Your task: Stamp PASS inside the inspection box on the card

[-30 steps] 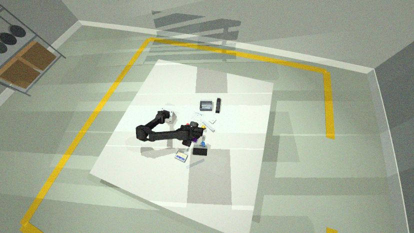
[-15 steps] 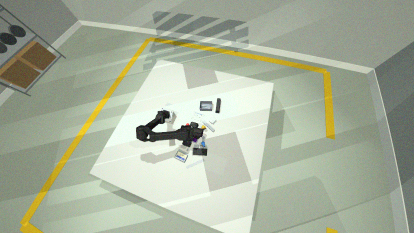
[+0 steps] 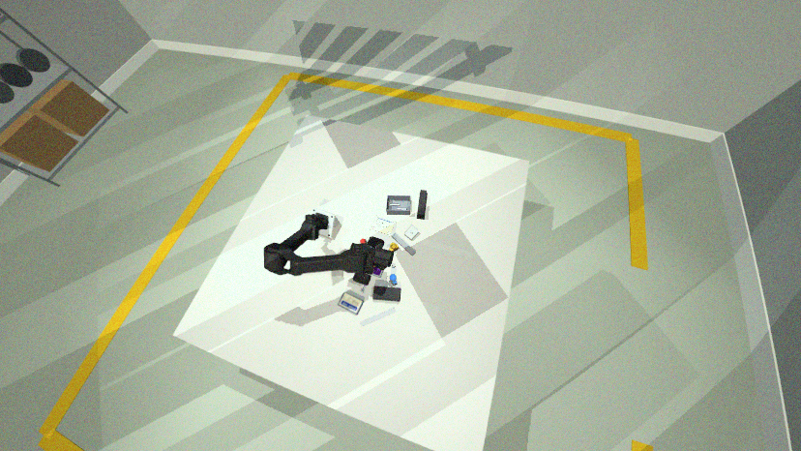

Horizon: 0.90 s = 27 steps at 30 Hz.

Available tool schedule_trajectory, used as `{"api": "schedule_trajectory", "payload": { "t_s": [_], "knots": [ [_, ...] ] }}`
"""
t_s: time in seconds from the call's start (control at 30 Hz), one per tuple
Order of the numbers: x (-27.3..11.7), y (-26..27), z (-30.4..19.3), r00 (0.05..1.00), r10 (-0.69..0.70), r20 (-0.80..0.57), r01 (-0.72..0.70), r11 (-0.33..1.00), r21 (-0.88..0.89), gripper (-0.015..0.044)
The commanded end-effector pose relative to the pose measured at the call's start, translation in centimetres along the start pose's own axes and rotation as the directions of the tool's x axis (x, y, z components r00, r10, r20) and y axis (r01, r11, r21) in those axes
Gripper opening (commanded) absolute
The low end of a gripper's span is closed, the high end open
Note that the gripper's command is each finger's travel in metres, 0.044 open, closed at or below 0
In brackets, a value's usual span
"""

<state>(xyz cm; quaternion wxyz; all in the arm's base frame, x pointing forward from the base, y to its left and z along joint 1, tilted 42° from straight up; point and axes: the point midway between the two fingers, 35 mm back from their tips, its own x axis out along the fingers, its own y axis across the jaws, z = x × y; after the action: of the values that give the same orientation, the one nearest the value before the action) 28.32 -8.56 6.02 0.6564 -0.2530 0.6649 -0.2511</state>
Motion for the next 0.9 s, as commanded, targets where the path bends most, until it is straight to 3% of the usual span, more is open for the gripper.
{"api": "schedule_trajectory", "payload": {
  "t_s": [0.0, 0.87],
  "knots": [
    [0.31, 0.0, -0.1, 1.0, -0.005, -0.002, 0.005, 1.0, -0.009, 0.0],
    [0.73, -0.01, -0.1, 1.0, -0.005, -0.002, 0.005, 1.0, 0.0, 0.0]
  ]
}}
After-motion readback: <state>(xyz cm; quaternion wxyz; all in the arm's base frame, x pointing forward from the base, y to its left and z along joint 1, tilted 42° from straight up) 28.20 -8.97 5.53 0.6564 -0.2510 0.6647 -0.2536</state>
